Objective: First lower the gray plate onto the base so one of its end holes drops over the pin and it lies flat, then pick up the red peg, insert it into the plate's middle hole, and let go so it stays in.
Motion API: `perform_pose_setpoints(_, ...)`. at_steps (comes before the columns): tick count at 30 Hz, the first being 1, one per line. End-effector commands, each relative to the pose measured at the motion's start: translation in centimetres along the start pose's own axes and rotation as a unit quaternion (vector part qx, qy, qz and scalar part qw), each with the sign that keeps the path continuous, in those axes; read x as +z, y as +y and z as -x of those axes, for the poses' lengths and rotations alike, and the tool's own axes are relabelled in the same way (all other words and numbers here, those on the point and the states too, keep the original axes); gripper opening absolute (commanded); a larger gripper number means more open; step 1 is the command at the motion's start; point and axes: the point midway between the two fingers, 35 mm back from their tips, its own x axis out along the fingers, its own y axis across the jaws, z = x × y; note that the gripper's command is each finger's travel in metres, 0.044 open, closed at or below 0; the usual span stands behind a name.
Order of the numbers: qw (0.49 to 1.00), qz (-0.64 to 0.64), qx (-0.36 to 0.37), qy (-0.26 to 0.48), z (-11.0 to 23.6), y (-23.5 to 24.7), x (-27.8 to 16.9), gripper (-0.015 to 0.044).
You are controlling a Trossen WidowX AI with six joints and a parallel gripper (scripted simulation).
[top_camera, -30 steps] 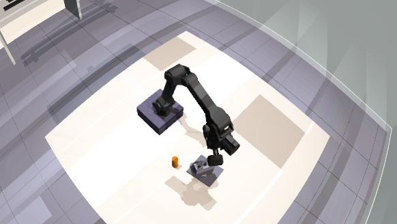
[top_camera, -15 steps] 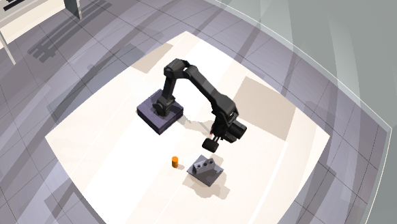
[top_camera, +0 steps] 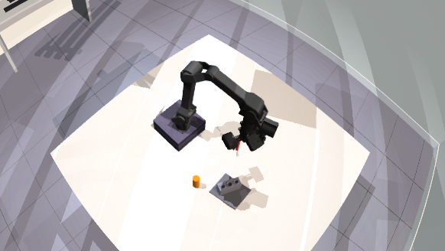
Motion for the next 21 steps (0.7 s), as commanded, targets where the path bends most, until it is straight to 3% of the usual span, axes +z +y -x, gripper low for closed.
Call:
perform_pose_setpoints(1,0.947,-0.321,0.002,0.0,-0.35,2.04,-5.52,0.044)
perform_pose_setpoints(21,0.931,-0.365,0.002,0.0,-0.38,2.32,-5.95,0.044)
